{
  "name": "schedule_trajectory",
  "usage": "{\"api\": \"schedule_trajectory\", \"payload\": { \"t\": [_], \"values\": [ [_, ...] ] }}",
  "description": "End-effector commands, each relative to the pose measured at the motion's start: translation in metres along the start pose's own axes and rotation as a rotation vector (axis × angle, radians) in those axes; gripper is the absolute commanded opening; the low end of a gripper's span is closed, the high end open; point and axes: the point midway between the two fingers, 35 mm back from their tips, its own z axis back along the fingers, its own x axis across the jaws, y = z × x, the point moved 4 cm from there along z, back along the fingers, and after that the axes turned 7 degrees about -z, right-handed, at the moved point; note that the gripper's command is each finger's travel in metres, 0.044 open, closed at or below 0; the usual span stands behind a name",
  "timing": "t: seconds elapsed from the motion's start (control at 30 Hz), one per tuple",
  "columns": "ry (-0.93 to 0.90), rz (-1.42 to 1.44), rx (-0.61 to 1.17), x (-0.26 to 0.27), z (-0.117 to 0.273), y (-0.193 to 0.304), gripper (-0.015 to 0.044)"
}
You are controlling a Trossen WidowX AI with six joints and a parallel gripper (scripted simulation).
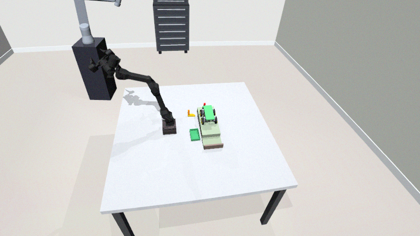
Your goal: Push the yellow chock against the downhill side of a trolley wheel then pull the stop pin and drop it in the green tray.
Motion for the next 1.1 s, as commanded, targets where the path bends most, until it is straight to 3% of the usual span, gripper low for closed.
{"api": "schedule_trajectory", "payload": {
  "t": [0.0, 0.23, 0.67, 1.07],
  "values": [
    [0.005, 0.003, 0.001, -0.001, 0.001, 0.001, 0.0374],
    [0.195, 0.13, 0.068, -0.042, 0.044, 0.019, 0.019],
    [0.546, 0.38, 0.302, -0.101, 0.152, 0.055, 0.019],
    [0.792, 0.532, 0.578, -0.118, 0.267, 0.08, 0.019]
  ]
}}
